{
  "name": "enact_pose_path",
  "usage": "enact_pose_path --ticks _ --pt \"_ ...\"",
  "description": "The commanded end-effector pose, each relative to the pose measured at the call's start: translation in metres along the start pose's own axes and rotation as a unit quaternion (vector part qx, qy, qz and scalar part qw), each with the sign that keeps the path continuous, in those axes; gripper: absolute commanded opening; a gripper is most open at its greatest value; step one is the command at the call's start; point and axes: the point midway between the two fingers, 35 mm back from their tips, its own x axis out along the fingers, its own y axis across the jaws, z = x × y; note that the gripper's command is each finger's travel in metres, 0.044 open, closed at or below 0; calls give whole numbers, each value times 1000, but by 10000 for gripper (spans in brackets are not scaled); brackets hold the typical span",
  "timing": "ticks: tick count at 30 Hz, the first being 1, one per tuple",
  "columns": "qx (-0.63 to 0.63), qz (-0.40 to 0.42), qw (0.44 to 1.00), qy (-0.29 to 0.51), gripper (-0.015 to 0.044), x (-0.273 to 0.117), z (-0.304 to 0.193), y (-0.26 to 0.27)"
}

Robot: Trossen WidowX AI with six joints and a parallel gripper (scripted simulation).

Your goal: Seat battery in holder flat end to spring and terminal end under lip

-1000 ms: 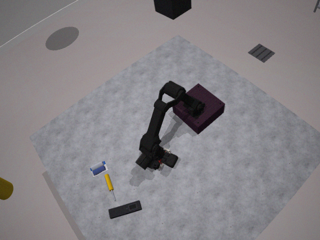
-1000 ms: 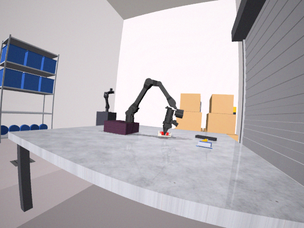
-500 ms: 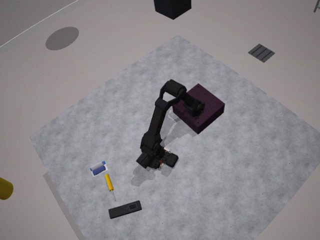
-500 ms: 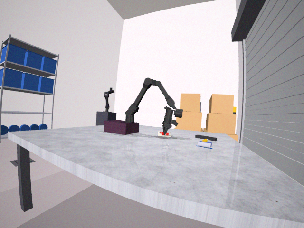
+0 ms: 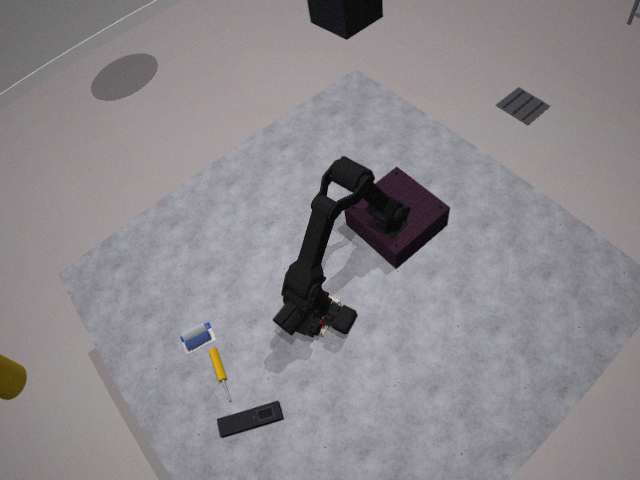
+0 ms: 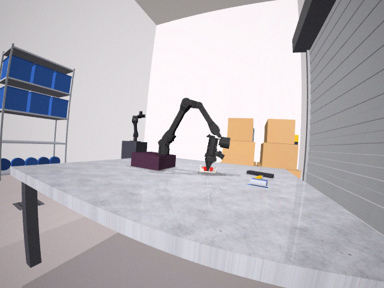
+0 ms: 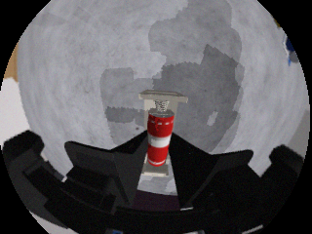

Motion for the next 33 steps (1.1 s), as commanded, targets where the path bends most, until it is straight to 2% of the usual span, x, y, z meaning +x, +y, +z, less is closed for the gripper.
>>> enact_pose_path --ticks 1,22,26,33 --pt "-1 1 1000 0 87 0 -4 0" --pt "-1 0 1000 0 87 1 -9 0" --pt "-1 0 1000 0 189 1 -9 0" --pt "0 0 1000 0 189 -7 -10 1"
